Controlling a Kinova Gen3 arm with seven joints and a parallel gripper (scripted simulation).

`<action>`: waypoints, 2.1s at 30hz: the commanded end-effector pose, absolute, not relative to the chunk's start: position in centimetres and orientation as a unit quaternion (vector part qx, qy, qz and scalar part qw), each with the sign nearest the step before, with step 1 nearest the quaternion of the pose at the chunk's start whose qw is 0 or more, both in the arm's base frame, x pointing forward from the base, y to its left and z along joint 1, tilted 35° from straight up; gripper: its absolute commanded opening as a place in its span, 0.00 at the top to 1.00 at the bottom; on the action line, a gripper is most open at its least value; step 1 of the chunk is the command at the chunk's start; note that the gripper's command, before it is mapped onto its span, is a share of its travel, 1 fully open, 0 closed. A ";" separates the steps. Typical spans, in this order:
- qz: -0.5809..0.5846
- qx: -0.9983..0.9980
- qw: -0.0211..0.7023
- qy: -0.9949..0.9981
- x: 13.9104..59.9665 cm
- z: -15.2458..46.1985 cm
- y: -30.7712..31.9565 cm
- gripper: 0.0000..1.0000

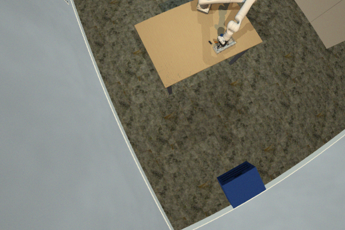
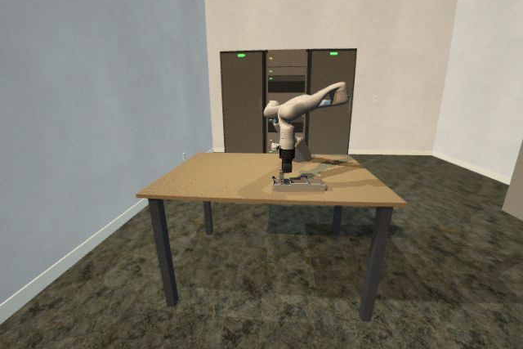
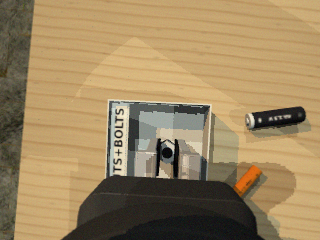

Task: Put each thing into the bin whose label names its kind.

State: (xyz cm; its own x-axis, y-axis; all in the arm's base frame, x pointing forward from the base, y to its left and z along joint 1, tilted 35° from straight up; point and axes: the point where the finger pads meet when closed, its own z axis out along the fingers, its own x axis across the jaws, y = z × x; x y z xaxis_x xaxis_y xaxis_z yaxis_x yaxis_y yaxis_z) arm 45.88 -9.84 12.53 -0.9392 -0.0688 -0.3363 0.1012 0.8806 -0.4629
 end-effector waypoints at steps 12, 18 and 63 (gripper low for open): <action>-0.244 0.008 0.175 0.954 45.9 12.6 -9.8 0.36; -0.244 0.008 0.175 0.954 45.9 12.6 -9.8 0.36; -0.260 -0.088 0.149 0.950 42.3 12.2 -2.8 0.36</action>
State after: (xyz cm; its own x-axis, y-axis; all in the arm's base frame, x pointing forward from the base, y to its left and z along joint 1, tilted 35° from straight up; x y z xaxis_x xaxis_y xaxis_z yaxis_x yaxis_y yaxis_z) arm 42.79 -5.07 13.05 -0.9463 -0.2054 -0.2495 -0.0541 0.8619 -0.5042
